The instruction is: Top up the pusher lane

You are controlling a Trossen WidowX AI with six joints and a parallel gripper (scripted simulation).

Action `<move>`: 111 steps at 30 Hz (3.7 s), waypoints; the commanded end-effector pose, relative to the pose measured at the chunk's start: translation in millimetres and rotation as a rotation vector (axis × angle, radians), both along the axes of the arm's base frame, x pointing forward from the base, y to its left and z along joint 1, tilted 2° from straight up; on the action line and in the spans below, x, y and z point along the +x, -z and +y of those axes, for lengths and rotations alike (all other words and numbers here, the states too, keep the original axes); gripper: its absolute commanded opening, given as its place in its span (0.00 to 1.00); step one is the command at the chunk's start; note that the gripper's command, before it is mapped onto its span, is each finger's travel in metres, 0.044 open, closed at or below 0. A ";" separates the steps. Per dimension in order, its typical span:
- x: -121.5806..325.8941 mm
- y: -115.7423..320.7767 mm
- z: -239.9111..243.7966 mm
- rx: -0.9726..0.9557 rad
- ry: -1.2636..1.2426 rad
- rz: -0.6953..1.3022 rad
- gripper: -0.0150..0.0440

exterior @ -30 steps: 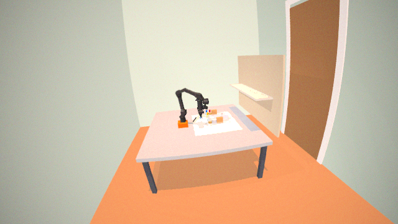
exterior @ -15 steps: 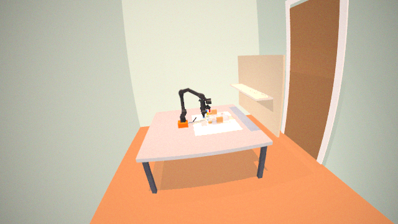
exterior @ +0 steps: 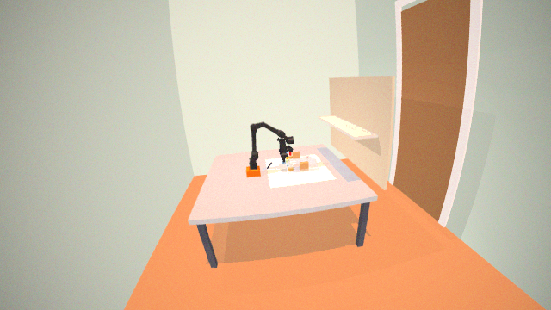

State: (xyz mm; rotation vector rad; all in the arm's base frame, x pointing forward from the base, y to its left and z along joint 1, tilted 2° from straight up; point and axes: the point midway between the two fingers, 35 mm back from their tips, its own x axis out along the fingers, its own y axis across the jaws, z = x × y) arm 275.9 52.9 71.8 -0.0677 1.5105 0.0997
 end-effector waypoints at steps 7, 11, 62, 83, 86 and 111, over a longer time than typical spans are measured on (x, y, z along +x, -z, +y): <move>0.4 21.9 1.0 -0.004 0.006 0.006 0.25; 1.2 21.9 1.1 -0.004 0.006 0.006 0.25; 24.6 20.6 3.7 -0.004 0.006 0.004 0.25; 34.2 19.3 4.6 -0.004 0.006 0.003 0.25; 35.5 19.1 4.7 -0.004 0.006 0.003 0.25; 46.6 15.6 5.7 -0.004 0.006 0.002 0.25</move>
